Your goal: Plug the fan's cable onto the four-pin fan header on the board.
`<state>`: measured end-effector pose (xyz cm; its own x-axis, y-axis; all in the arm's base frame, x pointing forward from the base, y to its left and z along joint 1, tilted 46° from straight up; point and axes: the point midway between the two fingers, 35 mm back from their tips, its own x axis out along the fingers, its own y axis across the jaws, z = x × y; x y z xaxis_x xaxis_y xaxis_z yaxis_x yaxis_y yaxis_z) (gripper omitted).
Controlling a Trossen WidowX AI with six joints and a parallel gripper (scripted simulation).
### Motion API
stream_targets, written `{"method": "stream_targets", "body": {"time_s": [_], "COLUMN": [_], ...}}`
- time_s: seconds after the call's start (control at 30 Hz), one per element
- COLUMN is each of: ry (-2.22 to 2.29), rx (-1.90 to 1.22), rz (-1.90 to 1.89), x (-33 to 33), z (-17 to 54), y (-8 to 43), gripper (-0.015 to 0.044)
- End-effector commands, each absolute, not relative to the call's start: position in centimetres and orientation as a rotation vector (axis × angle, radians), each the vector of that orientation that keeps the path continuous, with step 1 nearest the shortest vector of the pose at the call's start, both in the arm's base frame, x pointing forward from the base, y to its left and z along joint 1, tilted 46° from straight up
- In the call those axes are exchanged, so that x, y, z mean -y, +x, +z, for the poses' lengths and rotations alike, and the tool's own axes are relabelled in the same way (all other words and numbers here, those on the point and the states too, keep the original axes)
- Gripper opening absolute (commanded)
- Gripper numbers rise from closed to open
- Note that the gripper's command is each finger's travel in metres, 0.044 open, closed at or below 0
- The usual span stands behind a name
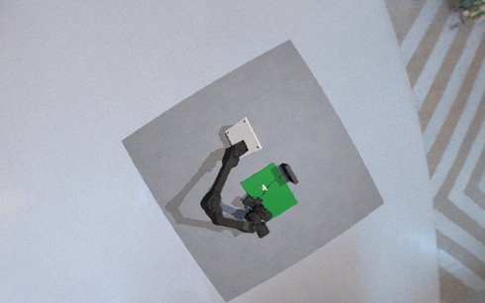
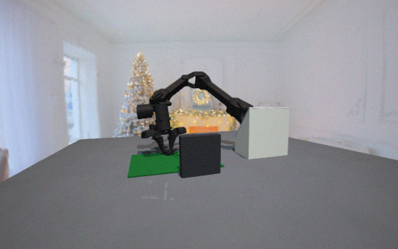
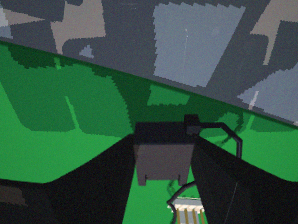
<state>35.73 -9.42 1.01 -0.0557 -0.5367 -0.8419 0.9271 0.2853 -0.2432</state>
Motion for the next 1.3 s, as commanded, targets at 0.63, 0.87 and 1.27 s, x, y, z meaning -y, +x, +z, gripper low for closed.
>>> {"method": "stream_targets", "body": {"time_s": [0.63,0.87,1.27], "ry": [0.474,0.469,0.307], "rx": [-1.054,-1.057,-1.151], "rz": [-1.266,-1.266,-1.158], "x": [6.7,5.1,4.1], "z": [3.5,5.1,5.6], "y": [35.7,35.5,35.5], "gripper": [0.0,0.0,0.0]}}
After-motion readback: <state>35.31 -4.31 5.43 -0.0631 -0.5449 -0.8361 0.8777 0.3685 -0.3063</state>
